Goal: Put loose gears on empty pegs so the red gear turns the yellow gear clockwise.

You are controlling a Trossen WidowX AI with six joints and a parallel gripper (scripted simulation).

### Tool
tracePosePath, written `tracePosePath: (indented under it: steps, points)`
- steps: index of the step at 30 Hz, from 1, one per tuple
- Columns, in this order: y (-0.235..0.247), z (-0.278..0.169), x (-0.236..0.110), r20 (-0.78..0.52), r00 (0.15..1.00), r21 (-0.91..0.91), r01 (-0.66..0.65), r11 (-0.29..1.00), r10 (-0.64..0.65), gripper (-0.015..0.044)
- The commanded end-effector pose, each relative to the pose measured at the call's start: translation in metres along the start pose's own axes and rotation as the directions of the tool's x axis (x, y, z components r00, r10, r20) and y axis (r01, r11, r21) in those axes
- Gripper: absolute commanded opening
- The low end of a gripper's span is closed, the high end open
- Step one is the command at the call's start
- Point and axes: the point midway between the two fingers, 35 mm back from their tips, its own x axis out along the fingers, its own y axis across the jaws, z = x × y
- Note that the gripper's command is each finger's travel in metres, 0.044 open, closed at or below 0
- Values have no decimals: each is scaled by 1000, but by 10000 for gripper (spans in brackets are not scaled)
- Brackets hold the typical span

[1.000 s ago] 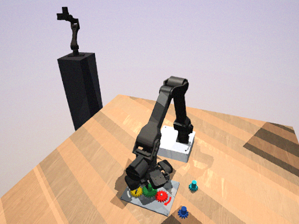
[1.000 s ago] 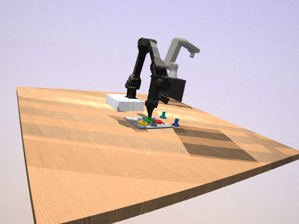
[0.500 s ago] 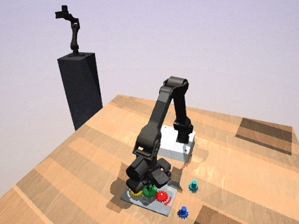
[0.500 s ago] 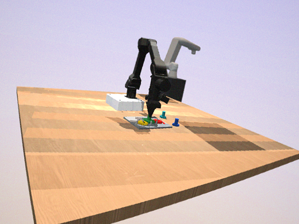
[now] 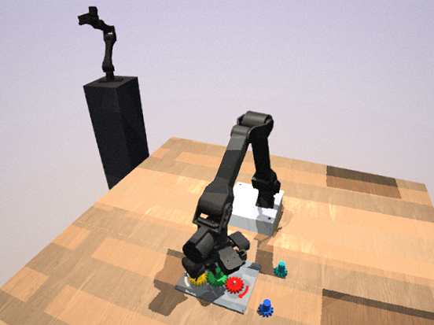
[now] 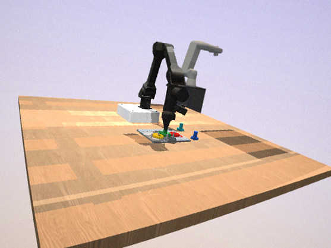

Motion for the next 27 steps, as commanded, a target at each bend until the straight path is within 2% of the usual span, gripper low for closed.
tracePosePath:
  steps: [1,4,8,15,18,19,23,27]
  points:
    - [0,0,-2,-3,1000,20,3,1000,-3,79]
    - [0,-1,-4,-3,1000,-2,3,1000,-3,140]
    - [0,0,-9,-3,1000,-2,3,1000,-3,140]
    - [0,0,-48,-3,1000,-2,3,1000,-3,140]
    - [0,0,-50,-3,1000,-2,3,1000,-3,140]
    - [0,0,-44,-1,1000,1,0,1000,0,166]
    - [4,-2,-89,-1,1000,1,0,1000,0,271]
    - [4,-2,-92,-1,1000,1,0,1000,0,376]
